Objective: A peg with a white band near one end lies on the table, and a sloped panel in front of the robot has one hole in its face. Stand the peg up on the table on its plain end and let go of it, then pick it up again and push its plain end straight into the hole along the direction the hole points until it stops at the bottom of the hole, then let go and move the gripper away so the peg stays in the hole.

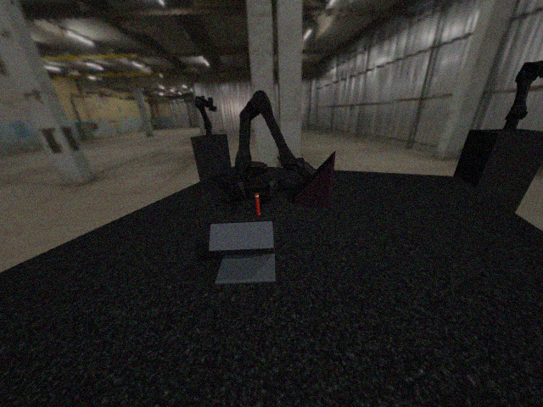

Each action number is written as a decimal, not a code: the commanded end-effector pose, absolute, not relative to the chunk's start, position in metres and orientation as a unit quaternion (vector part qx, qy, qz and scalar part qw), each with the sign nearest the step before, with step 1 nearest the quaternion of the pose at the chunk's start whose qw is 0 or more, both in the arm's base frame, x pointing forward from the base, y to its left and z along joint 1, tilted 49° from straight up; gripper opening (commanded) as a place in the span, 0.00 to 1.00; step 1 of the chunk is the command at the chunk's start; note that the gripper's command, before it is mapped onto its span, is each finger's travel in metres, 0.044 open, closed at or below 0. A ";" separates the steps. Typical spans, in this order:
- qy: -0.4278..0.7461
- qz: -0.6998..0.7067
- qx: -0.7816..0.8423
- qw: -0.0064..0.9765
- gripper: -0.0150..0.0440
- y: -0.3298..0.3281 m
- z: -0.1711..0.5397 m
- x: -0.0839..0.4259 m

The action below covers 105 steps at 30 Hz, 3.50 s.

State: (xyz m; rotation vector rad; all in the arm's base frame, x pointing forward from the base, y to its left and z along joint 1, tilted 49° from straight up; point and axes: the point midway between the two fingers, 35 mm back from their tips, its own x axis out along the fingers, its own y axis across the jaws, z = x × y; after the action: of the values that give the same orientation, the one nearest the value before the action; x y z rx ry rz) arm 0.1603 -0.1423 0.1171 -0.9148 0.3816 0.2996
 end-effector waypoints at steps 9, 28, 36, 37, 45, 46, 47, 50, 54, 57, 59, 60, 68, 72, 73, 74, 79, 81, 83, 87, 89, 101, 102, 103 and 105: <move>0.197 0.162 -0.437 0.863 1.00 -0.128 0.132 0.171; 0.179 0.142 -0.435 0.871 1.00 -0.022 0.224 0.175; 0.224 0.145 -0.399 0.877 1.00 -0.027 0.214 0.177; 0.238 0.146 -0.389 0.878 1.00 -0.029 0.211 0.178; 0.349 0.143 -0.318 0.870 1.00 -0.039 0.188 0.181; 0.363 0.142 -0.311 0.867 1.00 -0.040 0.185 0.181; 0.378 0.140 -0.303 0.864 1.00 -0.041 0.182 0.180; 0.420 0.134 -0.282 0.852 1.00 -0.044 0.174 0.180; 0.479 0.122 -0.258 0.830 1.00 -0.048 0.164 0.177; 0.521 0.109 -0.244 0.810 1.00 -0.051 0.157 0.175; 0.548 0.099 -0.238 0.795 1.00 -0.053 0.154 0.174; 0.561 0.094 -0.235 0.788 1.00 -0.054 0.152 0.173; 0.657 0.037 -0.240 0.714 1.00 -0.064 0.144 0.168; 0.692 0.002 -0.257 0.675 1.00 -0.069 0.143 0.168; 0.699 -0.006 -0.263 0.666 1.00 -0.070 0.144 0.169; 0.705 -0.015 -0.269 0.656 1.00 -0.071 0.144 0.169; 0.727 -0.061 -0.307 0.612 1.00 -0.076 0.148 0.174; 0.731 -0.080 -0.325 0.595 1.00 -0.077 0.151 0.177; 0.732 -0.099 -0.345 0.579 1.00 -0.078 0.154 0.181; 0.727 -0.135 -0.389 0.549 1.00 -0.079 0.161 0.191; 0.723 -0.147 -0.404 0.541 1.00 -0.078 0.163 0.195; 0.723 -0.147 -0.406 0.539 1.00 -0.080 0.162 0.195; 0.723 -0.146 -0.407 0.539 1.00 -0.082 0.160 0.195; 0.723 -0.145 -0.408 0.539 1.00 -0.084 0.158 0.195; 0.723 -0.143 -0.409 0.537 1.00 -0.089 0.154 0.194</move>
State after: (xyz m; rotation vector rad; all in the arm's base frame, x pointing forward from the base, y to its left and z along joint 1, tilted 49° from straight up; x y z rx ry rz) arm 0.1967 -0.0819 0.1605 -0.9616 1.7075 -0.3471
